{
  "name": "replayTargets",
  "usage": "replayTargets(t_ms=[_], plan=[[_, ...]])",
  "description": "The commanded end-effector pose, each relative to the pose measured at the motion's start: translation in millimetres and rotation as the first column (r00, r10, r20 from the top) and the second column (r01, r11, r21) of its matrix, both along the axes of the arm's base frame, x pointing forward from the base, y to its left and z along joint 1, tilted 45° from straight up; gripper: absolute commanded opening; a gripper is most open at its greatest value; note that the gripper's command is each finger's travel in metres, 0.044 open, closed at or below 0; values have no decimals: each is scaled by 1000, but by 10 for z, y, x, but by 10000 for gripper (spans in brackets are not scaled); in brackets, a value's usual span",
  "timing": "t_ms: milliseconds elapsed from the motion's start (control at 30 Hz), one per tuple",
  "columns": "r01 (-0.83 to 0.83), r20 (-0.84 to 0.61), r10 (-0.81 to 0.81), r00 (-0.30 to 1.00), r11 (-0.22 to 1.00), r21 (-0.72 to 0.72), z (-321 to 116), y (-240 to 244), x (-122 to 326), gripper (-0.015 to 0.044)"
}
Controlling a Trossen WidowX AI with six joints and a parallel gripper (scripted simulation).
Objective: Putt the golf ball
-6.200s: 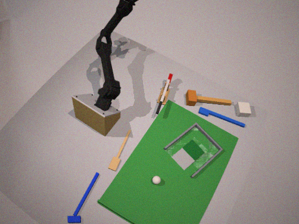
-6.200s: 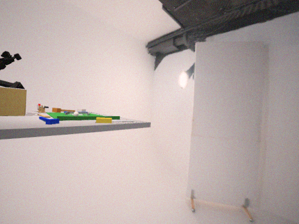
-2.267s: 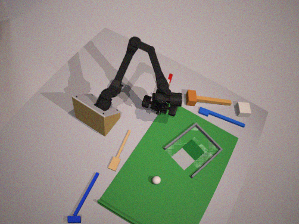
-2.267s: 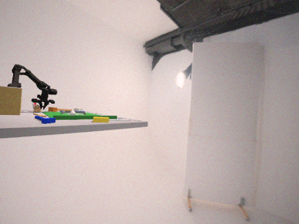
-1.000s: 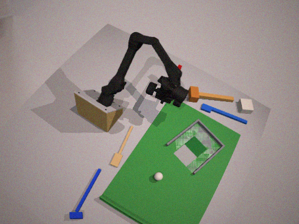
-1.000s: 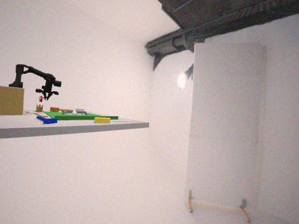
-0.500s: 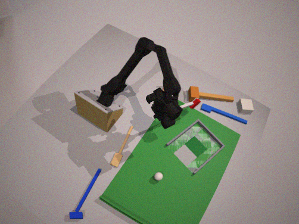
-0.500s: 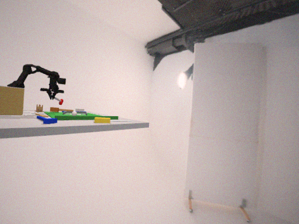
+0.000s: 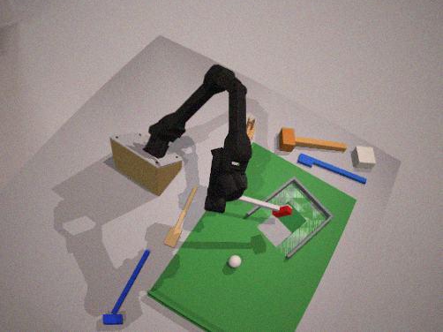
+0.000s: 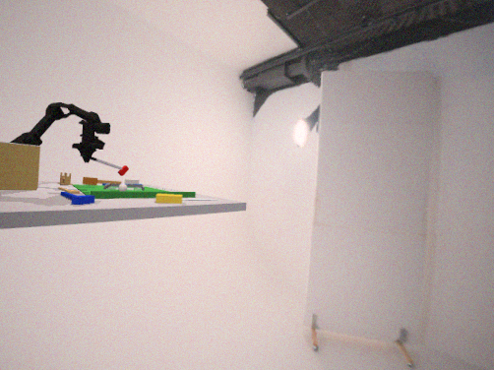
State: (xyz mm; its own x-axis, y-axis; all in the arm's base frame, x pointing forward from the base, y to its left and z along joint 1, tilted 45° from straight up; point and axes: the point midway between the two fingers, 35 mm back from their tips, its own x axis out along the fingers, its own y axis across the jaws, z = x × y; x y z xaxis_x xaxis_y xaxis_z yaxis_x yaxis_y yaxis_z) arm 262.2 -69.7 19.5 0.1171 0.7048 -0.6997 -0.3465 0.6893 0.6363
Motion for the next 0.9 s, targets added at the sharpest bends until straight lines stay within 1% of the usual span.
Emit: replayTargets(t_ms=[0,200,433,633,867], plan=[[106,-104,-106,989,994,-1,-158,-192,-70,0],[277,-289,-271,918,961,-21,-441,-462,-264,0],[449,-479,-425,768,891,-72,-755,-711,-541,0],[464,-496,-438,750,883,-78,-804,-713,-567,0],[464,-496,-437,750,883,-77,-1016,-508,-539,0]])
